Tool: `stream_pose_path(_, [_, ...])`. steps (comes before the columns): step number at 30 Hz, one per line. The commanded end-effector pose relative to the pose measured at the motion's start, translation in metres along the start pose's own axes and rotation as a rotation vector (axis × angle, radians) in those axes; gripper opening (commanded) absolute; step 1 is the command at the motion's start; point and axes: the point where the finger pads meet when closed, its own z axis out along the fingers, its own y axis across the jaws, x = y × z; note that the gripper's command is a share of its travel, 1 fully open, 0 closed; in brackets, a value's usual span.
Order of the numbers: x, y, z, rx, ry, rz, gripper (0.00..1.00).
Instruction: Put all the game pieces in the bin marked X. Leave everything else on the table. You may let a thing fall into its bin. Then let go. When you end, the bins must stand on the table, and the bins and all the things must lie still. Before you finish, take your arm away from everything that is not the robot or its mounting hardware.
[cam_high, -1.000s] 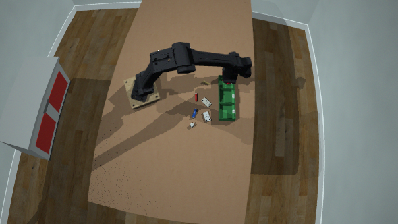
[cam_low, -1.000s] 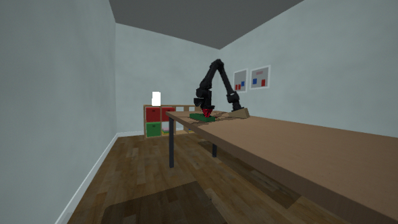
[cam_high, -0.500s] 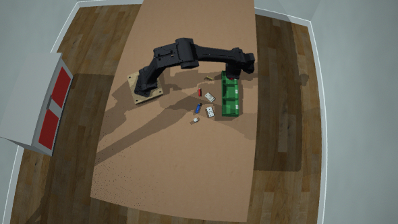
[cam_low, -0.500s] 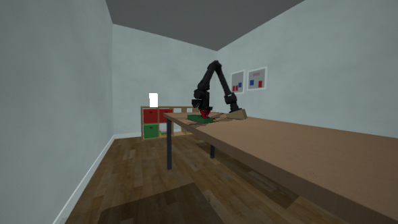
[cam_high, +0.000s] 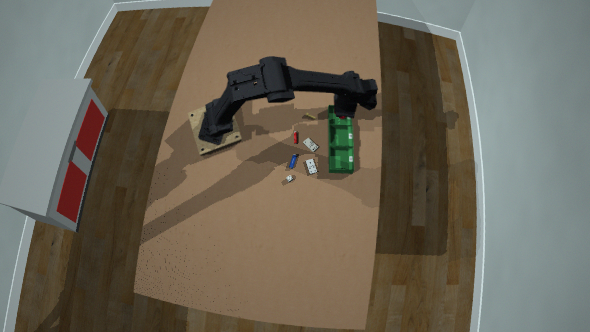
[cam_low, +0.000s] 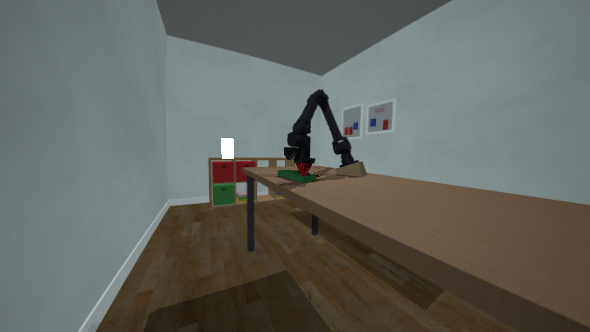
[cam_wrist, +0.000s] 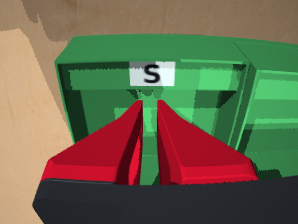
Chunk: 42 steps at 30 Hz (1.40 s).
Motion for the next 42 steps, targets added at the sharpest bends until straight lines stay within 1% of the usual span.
stream_pose_path(1, [-0.014, -0.009, -0.01, -0.01, -0.038, 0.018, 0.08])
stream_pose_path(2, [-0.015, -0.011, -0.017, -0.01, -0.039, 0.018, 0.08])
stream_pose_path(7, [-0.028, -0.007, -0.033, -0.018, -0.062, 0.037, 0.08])
stream_pose_path(9, [-0.028, -0.007, -0.033, -0.018, -0.062, 0.037, 0.08])
stream_pose_path(10, [-0.021, 0.0, -0.02, -0.009, -0.03, 0.022, 0.08])
stream_pose_path(11, [-0.021, 0.003, -0.022, -0.01, -0.032, 0.017, 0.08])
stream_pose_path(12, [-0.018, 0.004, -0.025, -0.011, -0.033, 0.012, 0.08])
stream_pose_path(13, [-0.019, 0.004, -0.034, -0.016, -0.049, 0.013, 0.08])
stream_pose_path(14, [-0.023, 0.003, -0.042, -0.021, -0.065, 0.019, 0.08])
stream_pose_path(15, [-0.026, 0.003, -0.045, -0.022, -0.07, 0.021, 0.08])
stream_pose_path(18, [-0.026, 0.003, -0.049, -0.022, -0.07, 0.021, 0.08])
stream_pose_path(21, [-0.023, 0.005, -0.046, -0.017, -0.054, 0.014, 0.08])
stream_pose_path(23, [-0.026, 0.003, -0.056, -0.022, -0.07, 0.021, 0.08])
stream_pose_path(27, [-0.025, 0.003, -0.06, -0.021, -0.066, 0.019, 0.08])
stream_pose_path(32, [-0.025, 0.002, -0.083, -0.024, -0.072, 0.022, 0.08])
stream_pose_path(33, [-0.025, 0.002, -0.084, -0.024, -0.072, 0.022, 0.08])
stream_pose_path(35, [-0.02, 0.008, -0.069, -0.012, -0.039, 0.009, 0.08])
stream_pose_path(36, [-0.02, 0.008, -0.069, -0.012, -0.039, 0.009, 0.08])
stream_pose_path(37, [-0.003, 0.006, -0.057, -0.001, -0.007, -0.004, 0.08])
stream_pose_path(38, [0.002, 0.006, -0.054, 0.002, 0.003, -0.008, 0.08])
stream_pose_path(39, [0.002, 0.003, -0.053, 0.003, 0.006, -0.002, 0.08])
stream_pose_path(40, [-0.004, 0.003, -0.056, 0.0, -0.004, 0.004, 0.08])
stream_pose_path(42, [-0.004, 0.003, -0.057, -0.001, -0.007, 0.004, 0.08])
